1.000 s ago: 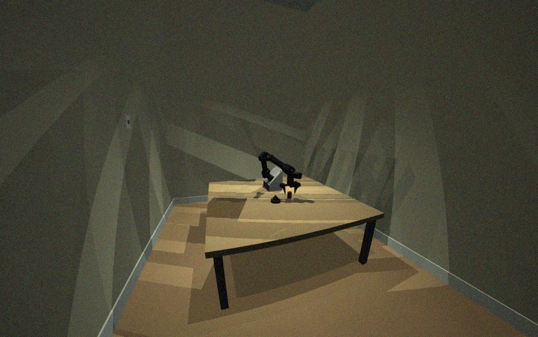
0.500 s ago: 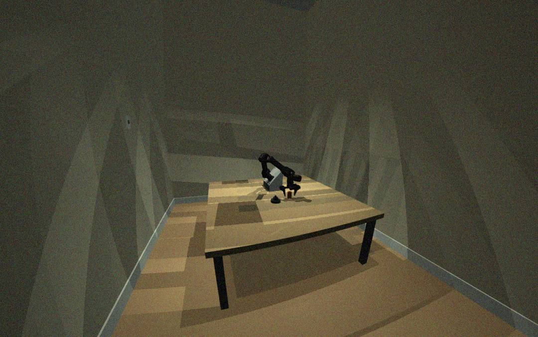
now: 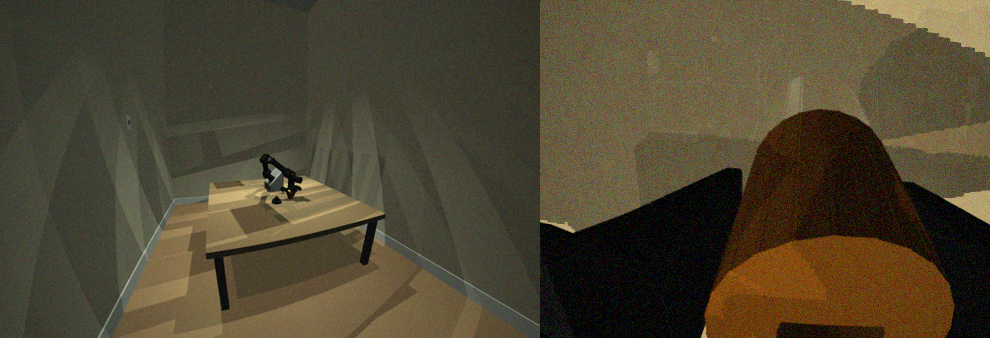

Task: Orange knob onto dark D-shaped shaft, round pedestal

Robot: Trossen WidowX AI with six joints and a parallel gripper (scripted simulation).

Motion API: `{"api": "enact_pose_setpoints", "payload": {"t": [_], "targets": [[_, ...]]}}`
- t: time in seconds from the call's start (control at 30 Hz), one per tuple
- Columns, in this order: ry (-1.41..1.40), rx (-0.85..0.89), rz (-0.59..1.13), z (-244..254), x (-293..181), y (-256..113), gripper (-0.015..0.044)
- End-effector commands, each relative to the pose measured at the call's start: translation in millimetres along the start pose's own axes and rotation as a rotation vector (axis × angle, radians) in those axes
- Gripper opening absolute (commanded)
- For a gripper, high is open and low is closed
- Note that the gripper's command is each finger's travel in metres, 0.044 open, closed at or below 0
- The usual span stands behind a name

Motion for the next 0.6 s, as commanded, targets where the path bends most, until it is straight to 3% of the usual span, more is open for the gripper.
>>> {"api": "enact_pose_setpoints", "payload": {"t": [0.0,0.1,0.27,0.57], "targets": [[-0.004,-0.004,0.000,0,0,1,0.0151],[-0.004,-0.004,0.000,0,0,1,0.0131],[-0.005,0.001,-0.001,2,4,-15,0.0000],[-0.005,0.011,-0.002,9,9,-78,0.0000]]}}
Point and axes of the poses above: the point midway between the two fingers, 35 mm back from their tips, its own y axis out along the fingers, its own z axis across the jaws, x = y × z, the point moved 6 cm from there along -y, back along the fingers, and after that the axes turned 4 degrees about -y, right-handed, at the moved point
